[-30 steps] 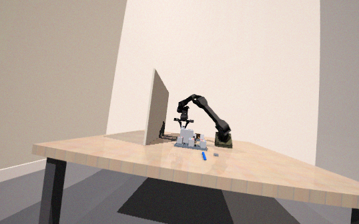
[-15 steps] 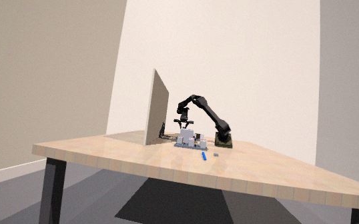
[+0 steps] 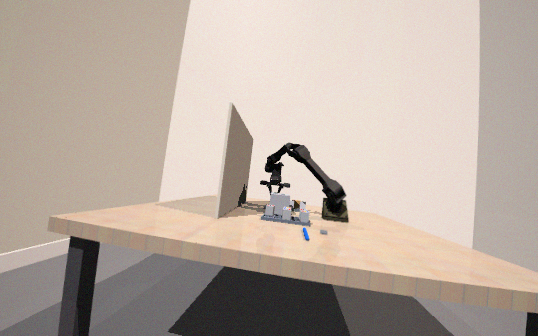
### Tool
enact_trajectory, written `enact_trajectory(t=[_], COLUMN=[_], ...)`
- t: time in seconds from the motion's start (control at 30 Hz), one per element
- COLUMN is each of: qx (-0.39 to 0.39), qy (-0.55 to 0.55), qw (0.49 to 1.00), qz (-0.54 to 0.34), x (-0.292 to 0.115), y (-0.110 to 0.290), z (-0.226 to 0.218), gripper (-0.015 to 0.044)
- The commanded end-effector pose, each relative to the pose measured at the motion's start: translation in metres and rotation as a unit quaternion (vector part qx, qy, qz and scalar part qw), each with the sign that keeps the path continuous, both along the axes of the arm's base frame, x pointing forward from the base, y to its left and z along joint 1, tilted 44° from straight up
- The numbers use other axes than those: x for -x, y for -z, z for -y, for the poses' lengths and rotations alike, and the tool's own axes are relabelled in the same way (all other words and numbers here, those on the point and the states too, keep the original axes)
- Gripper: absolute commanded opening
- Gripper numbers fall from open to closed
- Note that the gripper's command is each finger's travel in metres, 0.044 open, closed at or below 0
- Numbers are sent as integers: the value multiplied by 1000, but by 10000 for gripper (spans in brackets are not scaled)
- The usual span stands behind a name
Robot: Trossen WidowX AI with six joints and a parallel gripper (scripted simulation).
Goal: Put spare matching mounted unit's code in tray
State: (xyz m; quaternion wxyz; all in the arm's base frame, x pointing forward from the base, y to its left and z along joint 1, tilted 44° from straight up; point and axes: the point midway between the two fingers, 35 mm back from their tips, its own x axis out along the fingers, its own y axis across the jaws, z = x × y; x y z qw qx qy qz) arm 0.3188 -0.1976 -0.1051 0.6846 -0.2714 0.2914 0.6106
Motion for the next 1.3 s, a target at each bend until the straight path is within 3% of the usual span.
enact_trajectory(t=[0.0,1.27], qx=[0,-2], qy=[2,2], qw=[1000,1000], qz=[1,1], x=[-1,0], y=[2,20], z=[-2,-22], gripper=[0,0])
